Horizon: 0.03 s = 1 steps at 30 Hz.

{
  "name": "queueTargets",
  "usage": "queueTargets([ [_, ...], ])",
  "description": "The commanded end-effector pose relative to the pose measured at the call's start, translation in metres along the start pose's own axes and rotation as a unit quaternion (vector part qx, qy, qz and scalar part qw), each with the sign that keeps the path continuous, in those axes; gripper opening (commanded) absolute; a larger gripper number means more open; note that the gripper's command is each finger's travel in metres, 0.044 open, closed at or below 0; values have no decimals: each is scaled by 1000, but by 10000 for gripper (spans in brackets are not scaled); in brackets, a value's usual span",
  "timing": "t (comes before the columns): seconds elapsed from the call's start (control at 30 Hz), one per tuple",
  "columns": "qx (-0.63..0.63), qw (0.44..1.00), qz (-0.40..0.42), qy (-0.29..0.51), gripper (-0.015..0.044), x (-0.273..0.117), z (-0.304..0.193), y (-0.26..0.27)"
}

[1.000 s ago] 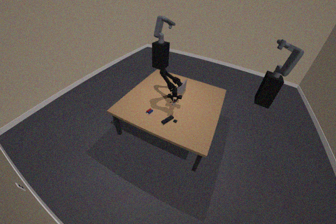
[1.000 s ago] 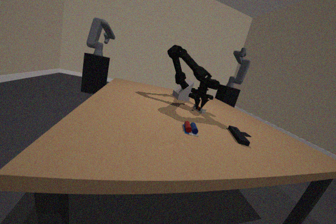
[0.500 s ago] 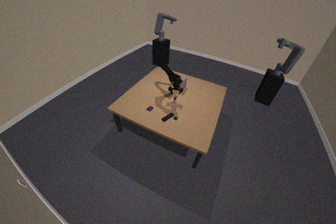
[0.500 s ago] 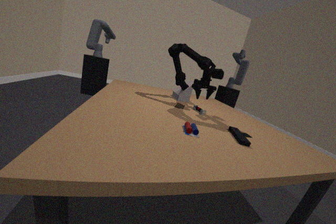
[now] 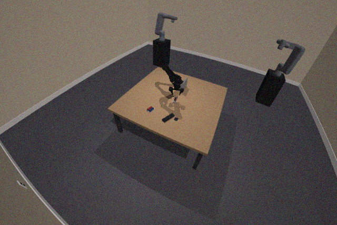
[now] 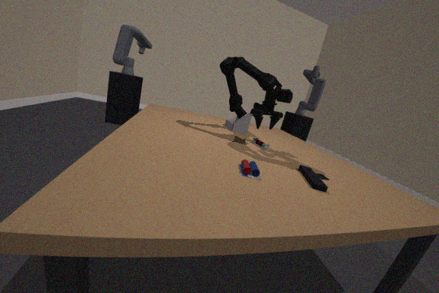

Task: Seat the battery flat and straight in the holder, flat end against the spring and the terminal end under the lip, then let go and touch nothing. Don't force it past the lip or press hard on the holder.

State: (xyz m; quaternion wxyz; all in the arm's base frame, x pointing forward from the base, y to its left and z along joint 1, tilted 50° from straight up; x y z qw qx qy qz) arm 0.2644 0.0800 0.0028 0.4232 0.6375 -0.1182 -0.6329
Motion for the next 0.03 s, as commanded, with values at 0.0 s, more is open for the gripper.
queueTargets([
  [0.0, 3, 1000, -3, 0, 440, -1, 0, 0],
])
Point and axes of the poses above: the point midway between the two fingers, 35 mm back from their tips, its own x axis out along the fingers, its own y axis across the jaws, z = x × y, the point moved 1 cm from there along -x, back along the fingers, and after that the axes turned 4 degrees about -x, right-handed, at the moved point
